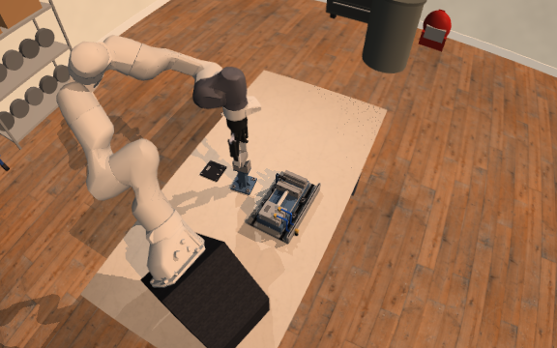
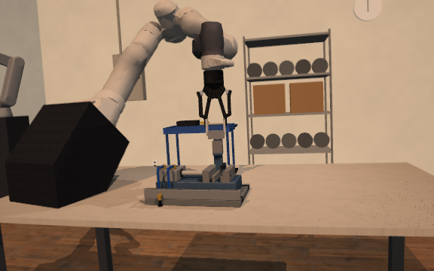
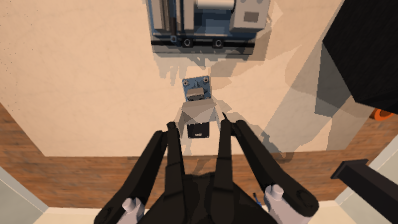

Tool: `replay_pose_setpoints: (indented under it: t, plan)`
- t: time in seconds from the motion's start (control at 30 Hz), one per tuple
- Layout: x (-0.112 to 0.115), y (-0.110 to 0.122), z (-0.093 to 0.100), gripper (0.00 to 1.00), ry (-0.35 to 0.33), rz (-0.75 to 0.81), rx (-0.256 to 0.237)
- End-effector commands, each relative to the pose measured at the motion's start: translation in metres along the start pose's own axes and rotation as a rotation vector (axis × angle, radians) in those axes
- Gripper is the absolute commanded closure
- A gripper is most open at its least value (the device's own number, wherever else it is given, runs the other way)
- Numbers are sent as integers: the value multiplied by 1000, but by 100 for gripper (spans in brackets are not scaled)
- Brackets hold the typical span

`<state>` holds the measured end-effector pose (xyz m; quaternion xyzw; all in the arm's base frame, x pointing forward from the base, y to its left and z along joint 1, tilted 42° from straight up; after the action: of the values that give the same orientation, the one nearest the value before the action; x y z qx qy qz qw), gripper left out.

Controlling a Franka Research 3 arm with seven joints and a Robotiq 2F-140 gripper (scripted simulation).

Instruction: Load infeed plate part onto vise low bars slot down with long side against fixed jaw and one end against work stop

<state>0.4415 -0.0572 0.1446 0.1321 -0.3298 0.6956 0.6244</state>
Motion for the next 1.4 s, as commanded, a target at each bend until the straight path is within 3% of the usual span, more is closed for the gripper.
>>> replay_pose_setpoints:
  t: [0.0,0.8,1.37]
  plan:
    - [-2,-2,2,100,1,2,-7]
    - [-2,-2,4,100,1,2,-7]
    - [-2,-2,18,100,1,2,-7]
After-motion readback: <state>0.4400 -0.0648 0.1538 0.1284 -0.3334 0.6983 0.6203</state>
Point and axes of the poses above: the point where the finger pads meet when closed, its own z axis back along the fingers, its own y axis across the jaws, x = y × z, the point moved 7 cm from there along z, back along the fingers, and after that the axes turned 6 degrees about z, right-handed, at the moved point
